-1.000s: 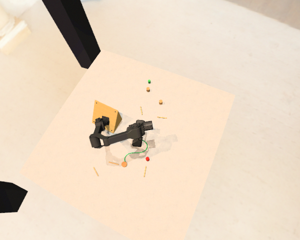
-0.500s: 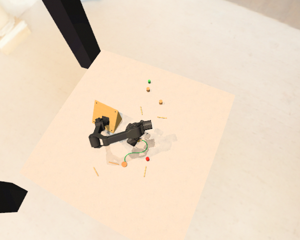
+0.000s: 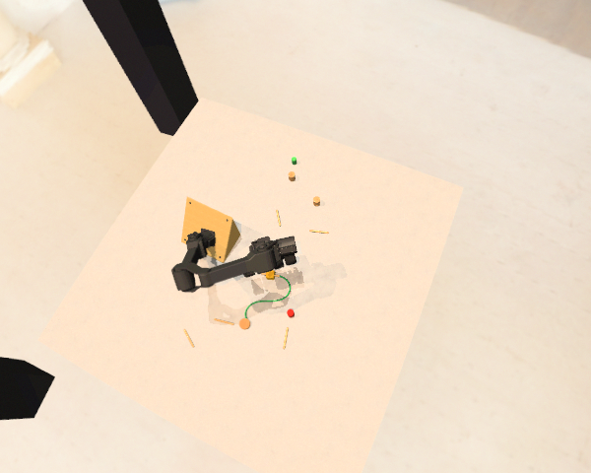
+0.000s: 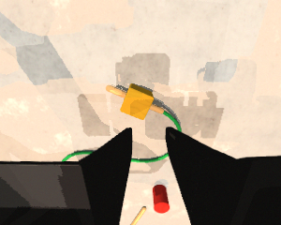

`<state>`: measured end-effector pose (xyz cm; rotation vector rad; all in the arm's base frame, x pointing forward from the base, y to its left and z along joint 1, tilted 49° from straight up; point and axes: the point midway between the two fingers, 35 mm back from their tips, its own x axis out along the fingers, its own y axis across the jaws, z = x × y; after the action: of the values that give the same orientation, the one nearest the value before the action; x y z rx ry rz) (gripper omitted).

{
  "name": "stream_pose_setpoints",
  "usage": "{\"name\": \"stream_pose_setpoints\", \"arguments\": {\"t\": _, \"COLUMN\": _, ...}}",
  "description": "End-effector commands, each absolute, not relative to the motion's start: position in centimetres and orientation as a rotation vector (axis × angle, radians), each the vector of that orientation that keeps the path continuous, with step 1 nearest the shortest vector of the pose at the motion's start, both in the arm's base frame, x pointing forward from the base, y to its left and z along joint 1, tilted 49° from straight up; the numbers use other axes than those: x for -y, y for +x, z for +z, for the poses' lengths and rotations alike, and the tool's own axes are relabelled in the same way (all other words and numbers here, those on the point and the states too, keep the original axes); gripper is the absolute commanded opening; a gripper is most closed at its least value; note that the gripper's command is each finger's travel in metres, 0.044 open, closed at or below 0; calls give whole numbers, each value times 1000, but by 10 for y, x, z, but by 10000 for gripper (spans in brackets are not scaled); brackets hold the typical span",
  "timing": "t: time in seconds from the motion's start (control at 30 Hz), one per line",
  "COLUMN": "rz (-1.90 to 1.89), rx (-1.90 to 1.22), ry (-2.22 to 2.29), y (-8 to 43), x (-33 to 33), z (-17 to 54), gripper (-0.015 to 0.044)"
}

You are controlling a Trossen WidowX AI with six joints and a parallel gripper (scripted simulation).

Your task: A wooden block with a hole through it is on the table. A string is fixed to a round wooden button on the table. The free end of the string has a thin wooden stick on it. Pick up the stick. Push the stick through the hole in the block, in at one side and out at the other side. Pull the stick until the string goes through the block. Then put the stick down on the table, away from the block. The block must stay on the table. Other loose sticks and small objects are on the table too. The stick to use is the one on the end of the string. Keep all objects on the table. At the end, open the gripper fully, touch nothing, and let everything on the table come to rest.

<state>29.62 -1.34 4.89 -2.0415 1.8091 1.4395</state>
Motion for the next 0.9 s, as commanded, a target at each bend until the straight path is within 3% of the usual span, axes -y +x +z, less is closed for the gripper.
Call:
{"name": "stream_pose_setpoints", "arguments": {"t": 0.0, "rz": 511, "rx": -1918, "ry": -1571, "y": 277, "x": 13, "z": 55, "gripper": 124}}
{"name": "stream_pose_setpoints", "arguments": {"t": 0.87, "rz": -564, "rx": -1657, "ry": -758, "y": 258, "x": 15, "z": 58, "gripper": 124}}
